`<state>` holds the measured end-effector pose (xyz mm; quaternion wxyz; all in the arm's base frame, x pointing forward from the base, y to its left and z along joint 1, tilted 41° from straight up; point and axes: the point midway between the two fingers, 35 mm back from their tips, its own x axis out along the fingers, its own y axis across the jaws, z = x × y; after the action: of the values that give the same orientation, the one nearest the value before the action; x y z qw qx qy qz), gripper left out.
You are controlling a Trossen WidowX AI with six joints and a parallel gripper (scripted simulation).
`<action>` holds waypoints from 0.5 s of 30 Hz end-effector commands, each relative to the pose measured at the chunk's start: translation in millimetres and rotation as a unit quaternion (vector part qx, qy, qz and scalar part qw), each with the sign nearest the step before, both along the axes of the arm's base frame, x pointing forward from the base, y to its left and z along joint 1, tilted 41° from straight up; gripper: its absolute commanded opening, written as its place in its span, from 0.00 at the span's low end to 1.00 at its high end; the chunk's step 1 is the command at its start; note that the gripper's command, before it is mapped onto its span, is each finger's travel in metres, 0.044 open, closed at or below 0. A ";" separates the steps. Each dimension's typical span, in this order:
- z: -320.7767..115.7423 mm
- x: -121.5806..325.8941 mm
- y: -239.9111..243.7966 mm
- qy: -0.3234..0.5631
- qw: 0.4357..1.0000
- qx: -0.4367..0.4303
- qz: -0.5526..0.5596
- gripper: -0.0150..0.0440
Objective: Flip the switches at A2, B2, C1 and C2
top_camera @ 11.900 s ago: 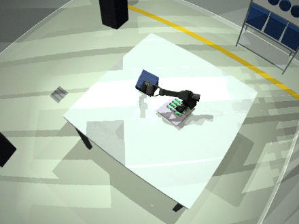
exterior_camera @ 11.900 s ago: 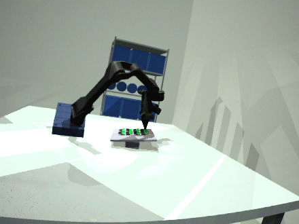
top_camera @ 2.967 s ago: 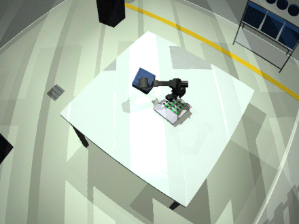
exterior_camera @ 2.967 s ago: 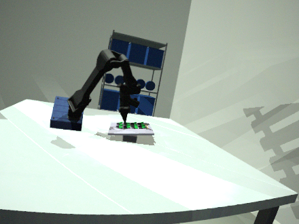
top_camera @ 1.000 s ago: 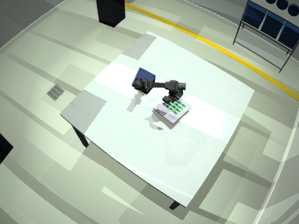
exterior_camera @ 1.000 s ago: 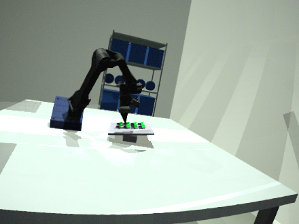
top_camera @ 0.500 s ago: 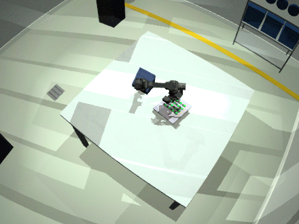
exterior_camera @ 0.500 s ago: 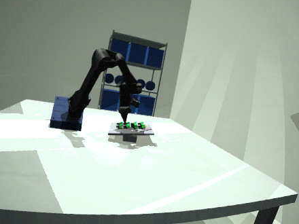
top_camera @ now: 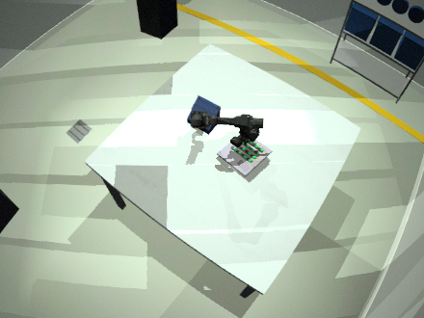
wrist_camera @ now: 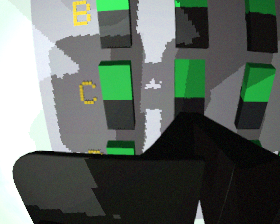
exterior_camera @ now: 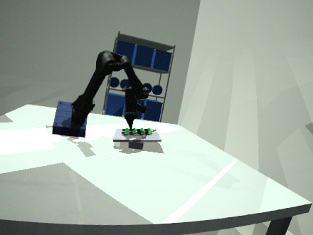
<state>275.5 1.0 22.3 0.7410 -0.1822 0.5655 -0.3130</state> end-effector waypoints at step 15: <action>-1.8 0.4 -2.6 0.001 1.000 -0.003 0.001 0.25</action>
<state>275.6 -0.2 20.9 0.7408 -0.1827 0.5657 -0.3127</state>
